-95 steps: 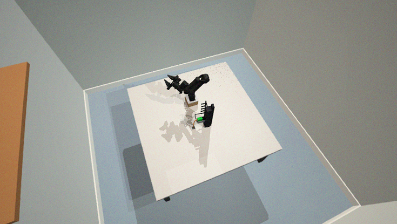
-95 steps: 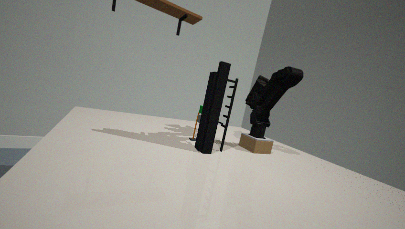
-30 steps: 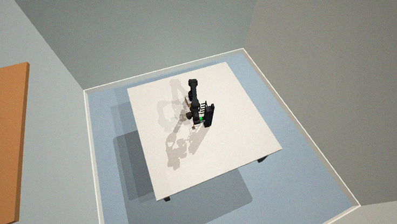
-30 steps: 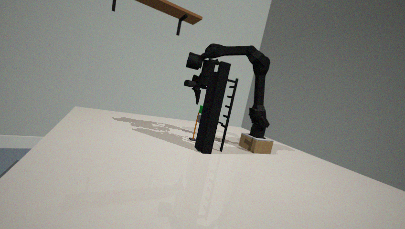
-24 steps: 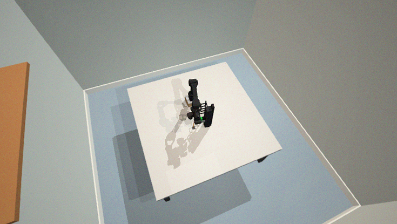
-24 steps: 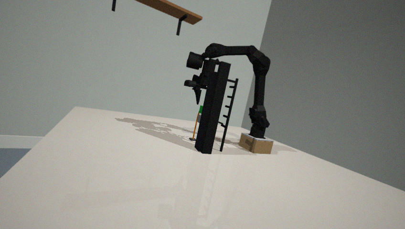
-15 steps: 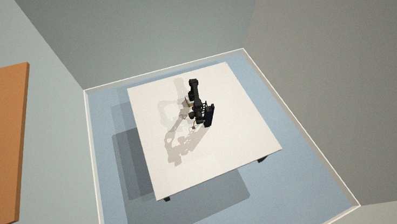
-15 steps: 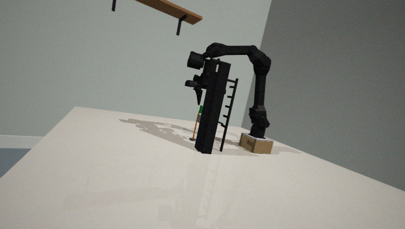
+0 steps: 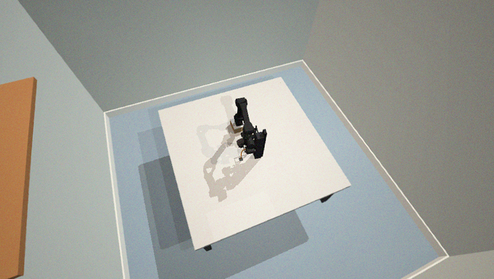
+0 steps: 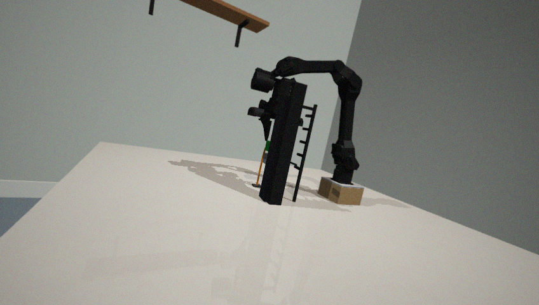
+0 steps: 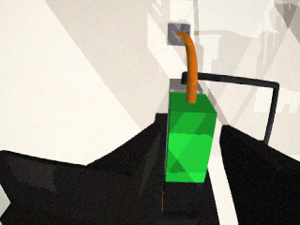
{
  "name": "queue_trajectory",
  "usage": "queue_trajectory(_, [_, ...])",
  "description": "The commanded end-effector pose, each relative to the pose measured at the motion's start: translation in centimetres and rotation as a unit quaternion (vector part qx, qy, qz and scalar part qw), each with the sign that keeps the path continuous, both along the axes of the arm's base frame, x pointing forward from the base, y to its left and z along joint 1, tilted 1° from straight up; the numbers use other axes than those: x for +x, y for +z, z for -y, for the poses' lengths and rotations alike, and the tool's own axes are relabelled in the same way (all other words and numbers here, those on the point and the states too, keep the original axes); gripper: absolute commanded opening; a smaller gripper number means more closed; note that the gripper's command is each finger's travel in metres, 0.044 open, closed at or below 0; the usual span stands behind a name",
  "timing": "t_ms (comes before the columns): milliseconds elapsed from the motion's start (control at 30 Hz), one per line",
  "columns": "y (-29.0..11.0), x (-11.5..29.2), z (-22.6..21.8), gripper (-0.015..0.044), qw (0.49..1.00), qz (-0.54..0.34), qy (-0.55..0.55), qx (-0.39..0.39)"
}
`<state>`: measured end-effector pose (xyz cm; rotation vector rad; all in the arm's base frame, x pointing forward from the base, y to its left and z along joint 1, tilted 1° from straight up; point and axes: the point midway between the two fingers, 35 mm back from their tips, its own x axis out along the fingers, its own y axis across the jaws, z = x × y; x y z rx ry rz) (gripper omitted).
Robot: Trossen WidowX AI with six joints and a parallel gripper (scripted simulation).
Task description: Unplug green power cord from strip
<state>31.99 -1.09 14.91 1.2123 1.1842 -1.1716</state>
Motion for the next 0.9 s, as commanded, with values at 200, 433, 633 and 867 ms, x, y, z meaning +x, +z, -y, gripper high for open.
queue_trajectory(200, [-1.0, 0.02, -0.09, 0.016, 1.0, 0.0, -0.003, 0.001])
queue_trajectory(433, [-0.78, -0.01, -0.04, 0.0035, 1.0, 0.0, 0.0, 0.0])
queue_trajectory(633, [-0.78, -0.01, -0.02, 0.0, 1.0, 0.0, 0.0, 0.0])
queue_trajectory(867, [-0.77, 0.09, 0.82, 0.0, 1.0, 0.0, 0.0, 0.0])
